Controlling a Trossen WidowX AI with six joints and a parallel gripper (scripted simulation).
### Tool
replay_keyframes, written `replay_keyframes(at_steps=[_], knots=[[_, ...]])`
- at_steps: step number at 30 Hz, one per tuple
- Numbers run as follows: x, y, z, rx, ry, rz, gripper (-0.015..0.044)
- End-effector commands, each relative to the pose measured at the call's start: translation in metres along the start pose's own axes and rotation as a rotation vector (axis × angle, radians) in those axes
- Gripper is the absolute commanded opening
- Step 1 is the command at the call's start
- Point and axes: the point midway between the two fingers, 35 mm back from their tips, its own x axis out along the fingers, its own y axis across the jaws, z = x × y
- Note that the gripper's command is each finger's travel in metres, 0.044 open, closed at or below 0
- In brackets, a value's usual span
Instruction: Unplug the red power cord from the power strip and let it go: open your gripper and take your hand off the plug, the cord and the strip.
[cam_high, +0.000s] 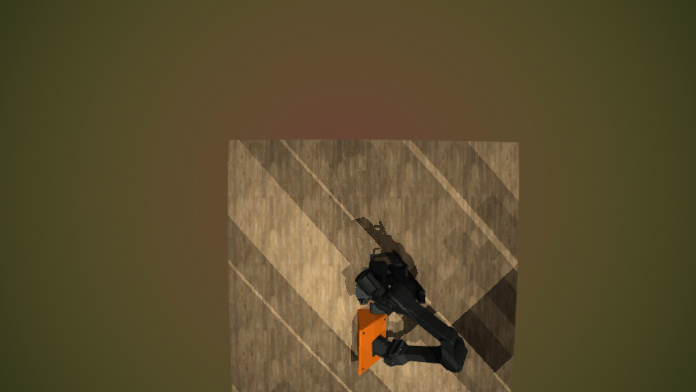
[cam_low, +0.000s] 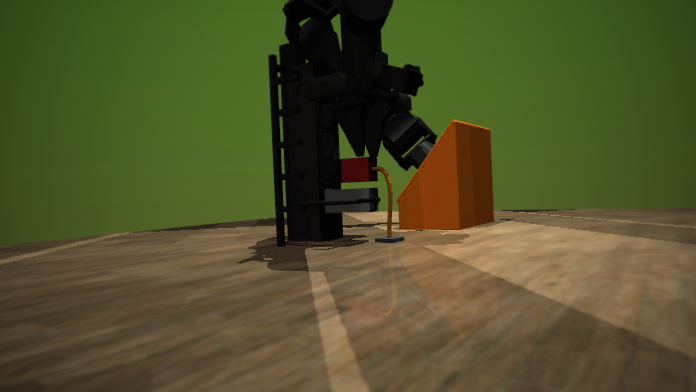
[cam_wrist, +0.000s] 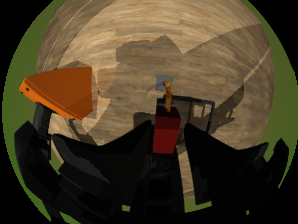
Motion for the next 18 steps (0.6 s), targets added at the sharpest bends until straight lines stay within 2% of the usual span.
replay_keyframes(at_steps=[1, 14, 18], knots=[[0.001, 0.001, -0.004, -0.006, 0.006, 0.000, 0.0160], [0.013, 0.001, -0.004, -0.006, 0.006, 0.000, 0.0160], [0.010, 0.001, -0.003, -0.002, 0.002, 0.002, 0.0055]])
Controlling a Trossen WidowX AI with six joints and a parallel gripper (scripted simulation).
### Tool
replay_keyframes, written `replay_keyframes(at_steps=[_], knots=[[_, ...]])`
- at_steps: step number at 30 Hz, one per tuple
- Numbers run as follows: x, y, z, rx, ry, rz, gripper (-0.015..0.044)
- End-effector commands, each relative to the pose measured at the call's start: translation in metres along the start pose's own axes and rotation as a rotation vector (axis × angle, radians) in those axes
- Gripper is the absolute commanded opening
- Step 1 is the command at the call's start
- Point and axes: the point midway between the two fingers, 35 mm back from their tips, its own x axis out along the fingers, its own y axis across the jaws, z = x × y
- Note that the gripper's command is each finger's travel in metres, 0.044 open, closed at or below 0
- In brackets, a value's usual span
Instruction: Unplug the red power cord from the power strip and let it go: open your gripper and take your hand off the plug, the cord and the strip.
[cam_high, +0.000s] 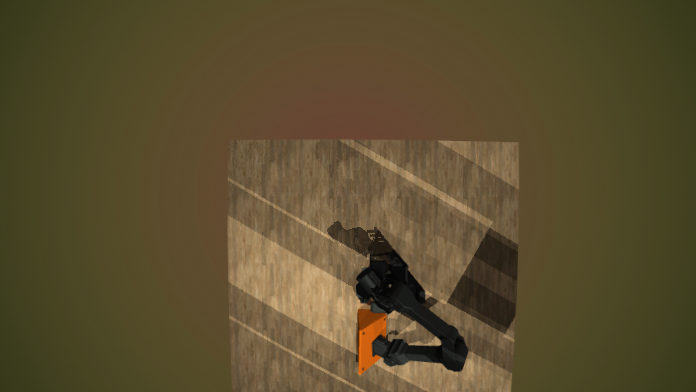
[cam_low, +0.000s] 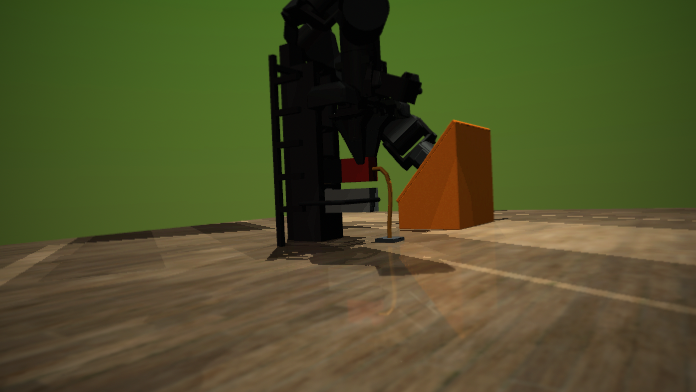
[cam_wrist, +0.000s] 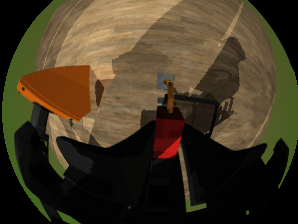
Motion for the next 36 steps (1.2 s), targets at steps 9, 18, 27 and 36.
replay_keyframes(at_steps=[9, 18, 27, 36], knots=[[0.000, 0.000, 0.000, 0.000, 0.000, 0.000, 0.0000], [-0.001, -0.001, 0.012, -0.001, -0.001, -0.001, 0.0000], [-0.002, -0.002, 0.027, -0.001, -0.002, -0.001, 0.0000], [-0.004, -0.002, 0.041, -0.002, -0.003, -0.002, 0.0000]])
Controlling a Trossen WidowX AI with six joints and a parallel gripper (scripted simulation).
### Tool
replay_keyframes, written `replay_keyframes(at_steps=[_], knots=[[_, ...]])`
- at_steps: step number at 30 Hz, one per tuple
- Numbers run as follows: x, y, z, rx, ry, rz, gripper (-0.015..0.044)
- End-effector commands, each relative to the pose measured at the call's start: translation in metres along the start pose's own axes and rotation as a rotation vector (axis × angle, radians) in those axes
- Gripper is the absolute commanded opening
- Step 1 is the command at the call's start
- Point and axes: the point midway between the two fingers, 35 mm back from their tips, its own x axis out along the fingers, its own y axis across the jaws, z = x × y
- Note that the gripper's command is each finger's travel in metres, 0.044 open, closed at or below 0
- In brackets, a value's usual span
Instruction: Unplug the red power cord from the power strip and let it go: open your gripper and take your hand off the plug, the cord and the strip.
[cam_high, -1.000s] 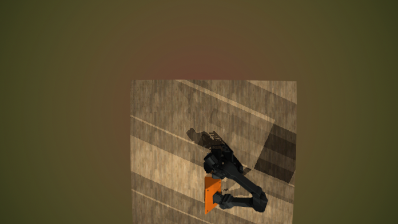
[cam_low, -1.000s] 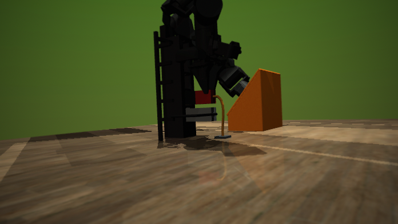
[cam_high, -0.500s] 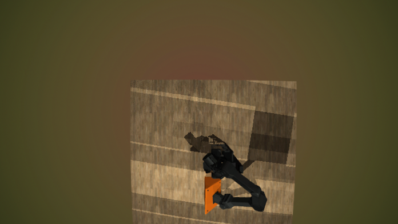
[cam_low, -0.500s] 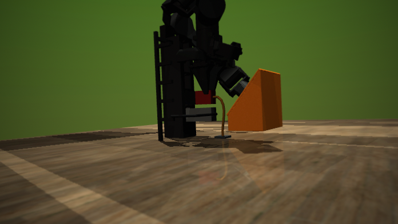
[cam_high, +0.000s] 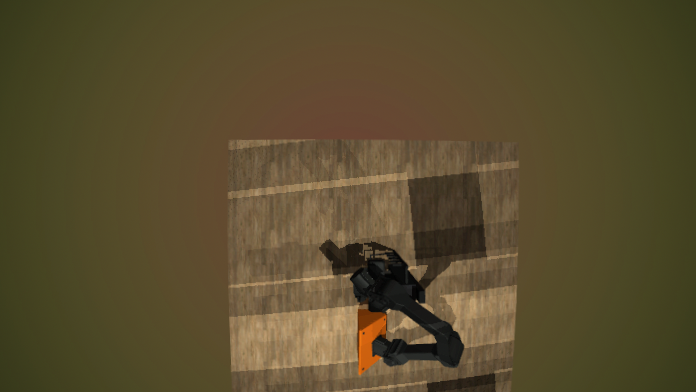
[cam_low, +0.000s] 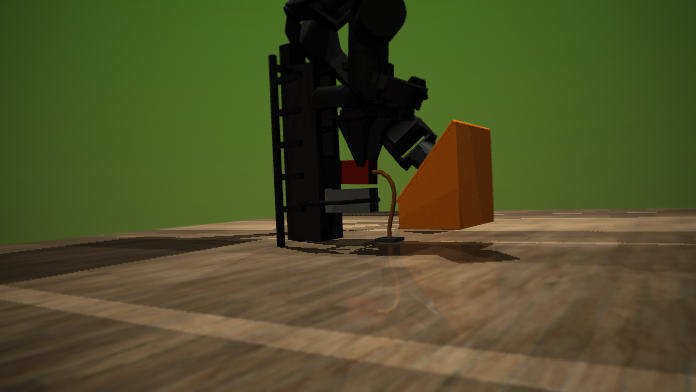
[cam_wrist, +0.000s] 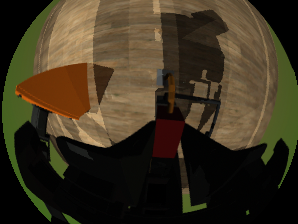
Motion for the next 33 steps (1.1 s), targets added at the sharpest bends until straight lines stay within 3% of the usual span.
replay_keyframes(at_steps=[1, 13, 14, 19, 33], knots=[[-0.012, 0.000, 0.036, -0.001, -0.086, -0.009, 0.0000], [-0.017, 0.002, 0.055, -0.002, -0.086, -0.009, 0.0000], [-0.007, 0.001, 0.036, 0.009, -0.055, 0.004, 0.0026], [-0.007, 0.001, 0.036, 0.009, -0.055, 0.004, 0.0157], [-0.018, 0.001, 0.036, -0.002, -0.081, -0.009, 0.0160]])
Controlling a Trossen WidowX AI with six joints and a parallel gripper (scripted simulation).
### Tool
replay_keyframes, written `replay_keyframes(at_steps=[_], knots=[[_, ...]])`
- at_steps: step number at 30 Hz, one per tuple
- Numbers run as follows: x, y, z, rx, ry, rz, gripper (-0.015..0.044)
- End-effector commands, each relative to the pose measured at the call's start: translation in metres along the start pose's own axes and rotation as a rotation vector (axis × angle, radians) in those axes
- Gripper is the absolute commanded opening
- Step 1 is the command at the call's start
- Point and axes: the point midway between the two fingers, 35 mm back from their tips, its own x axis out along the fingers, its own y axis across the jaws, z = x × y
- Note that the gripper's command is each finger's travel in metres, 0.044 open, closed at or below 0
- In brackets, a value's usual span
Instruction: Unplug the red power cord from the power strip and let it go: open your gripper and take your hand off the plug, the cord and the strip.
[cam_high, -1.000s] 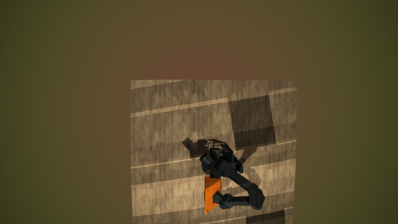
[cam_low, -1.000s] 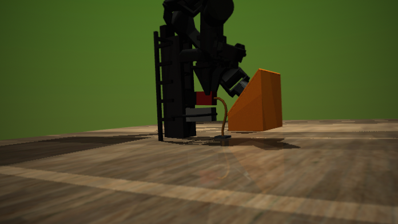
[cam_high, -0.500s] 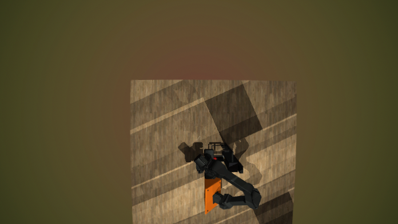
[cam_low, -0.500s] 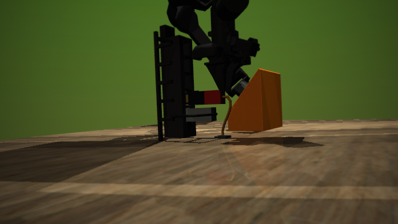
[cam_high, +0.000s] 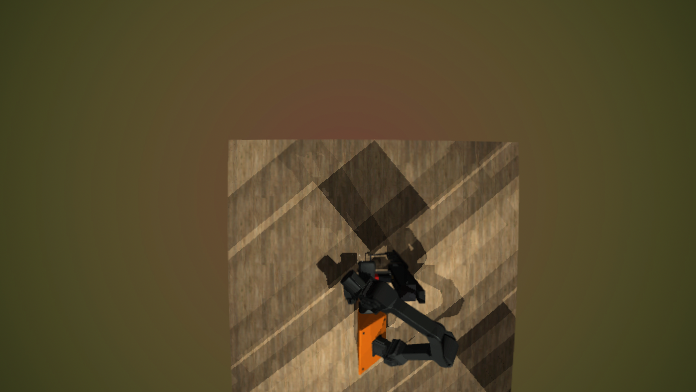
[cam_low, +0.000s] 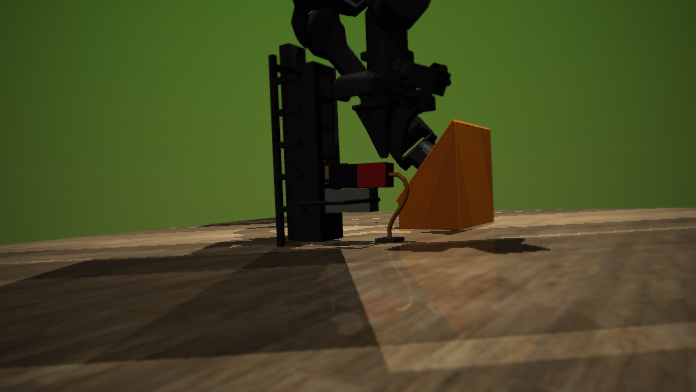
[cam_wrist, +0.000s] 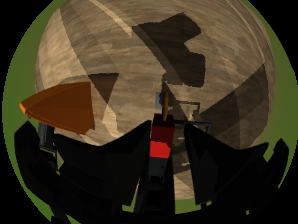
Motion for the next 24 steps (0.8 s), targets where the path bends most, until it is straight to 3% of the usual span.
replay_keyframes(at_steps=[1, 24], knots=[[-0.004, 0.001, 0.000, -0.007, -0.013, -0.002, 0.0160], [-0.002, 0.001, -0.023, -0.008, -0.012, -0.002, 0.0160]])
